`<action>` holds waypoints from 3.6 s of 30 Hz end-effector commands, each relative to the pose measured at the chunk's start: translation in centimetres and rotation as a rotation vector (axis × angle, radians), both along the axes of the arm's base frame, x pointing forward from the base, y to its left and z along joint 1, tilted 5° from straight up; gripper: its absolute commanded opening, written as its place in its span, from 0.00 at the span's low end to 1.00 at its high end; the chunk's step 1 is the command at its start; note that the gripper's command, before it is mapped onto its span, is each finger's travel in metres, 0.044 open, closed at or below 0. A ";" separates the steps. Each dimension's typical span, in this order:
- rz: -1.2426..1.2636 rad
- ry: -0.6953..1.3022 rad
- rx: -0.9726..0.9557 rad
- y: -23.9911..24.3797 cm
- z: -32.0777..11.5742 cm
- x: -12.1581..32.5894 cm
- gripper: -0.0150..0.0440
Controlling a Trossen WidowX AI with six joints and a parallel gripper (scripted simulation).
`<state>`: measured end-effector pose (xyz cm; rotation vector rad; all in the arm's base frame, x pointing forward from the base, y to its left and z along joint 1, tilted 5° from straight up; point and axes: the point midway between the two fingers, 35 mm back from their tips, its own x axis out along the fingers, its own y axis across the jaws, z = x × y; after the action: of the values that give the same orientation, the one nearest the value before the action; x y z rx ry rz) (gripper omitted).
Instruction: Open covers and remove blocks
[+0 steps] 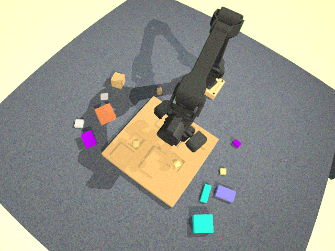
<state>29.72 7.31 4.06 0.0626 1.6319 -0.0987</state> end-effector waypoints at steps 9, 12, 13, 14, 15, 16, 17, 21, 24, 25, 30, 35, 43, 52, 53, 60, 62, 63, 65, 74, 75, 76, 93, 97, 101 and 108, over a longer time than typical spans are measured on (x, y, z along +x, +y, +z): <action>0.003 -0.014 0.001 0.1 1.8 0.3 0.39; 0.003 -0.014 0.001 0.1 2.2 0.4 0.39; 0.003 -0.014 0.001 0.1 2.4 0.4 0.39; 0.003 -0.014 0.001 0.1 2.7 0.4 0.39; 0.003 -0.014 0.001 0.1 2.9 0.5 0.39; 0.003 -0.014 0.001 0.1 3.2 0.5 0.39; 0.003 -0.014 0.001 0.1 3.4 0.5 0.39; 0.003 -0.014 0.001 0.1 4.5 0.6 0.39; 0.003 -0.014 0.001 0.1 5.2 0.6 0.39; 0.003 -0.014 0.001 0.1 5.5 0.6 0.39; 0.003 -0.014 0.001 0.2 6.6 0.6 0.39; 0.003 -0.014 0.001 1.1 6.6 0.5 0.39; 0.003 -0.016 0.004 4.0 6.7 0.0 0.39; 0.003 -0.016 0.007 7.3 6.8 -1.0 0.39; 0.003 -0.016 0.008 7.6 6.8 -1.1 0.39; 0.003 -0.015 0.010 10.1 6.8 -2.1 0.39; 0.003 -0.015 0.011 10.8 6.8 -2.4 0.39; 0.003 -0.015 0.011 11.2 6.8 -2.6 0.39; 0.003 -0.014 0.011 11.9 6.8 -2.9 0.39; 0.003 -0.012 0.014 14.9 6.9 -4.7 0.39; 0.003 -0.012 0.014 15.2 6.9 -4.9 0.39; 0.003 -0.012 0.014 15.5 6.9 -5.2 0.39; 0.003 -0.006 0.016 19.7 6.9 -8.6 0.39; 0.003 -0.006 0.017 19.7 6.4 -8.6 0.39; 0.003 -0.006 0.017 19.8 5.7 -8.5 0.39; 0.003 -0.006 0.017 19.9 4.6 -8.5 0.39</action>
<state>21.36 27.29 9.41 0.0737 1.6199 -0.0763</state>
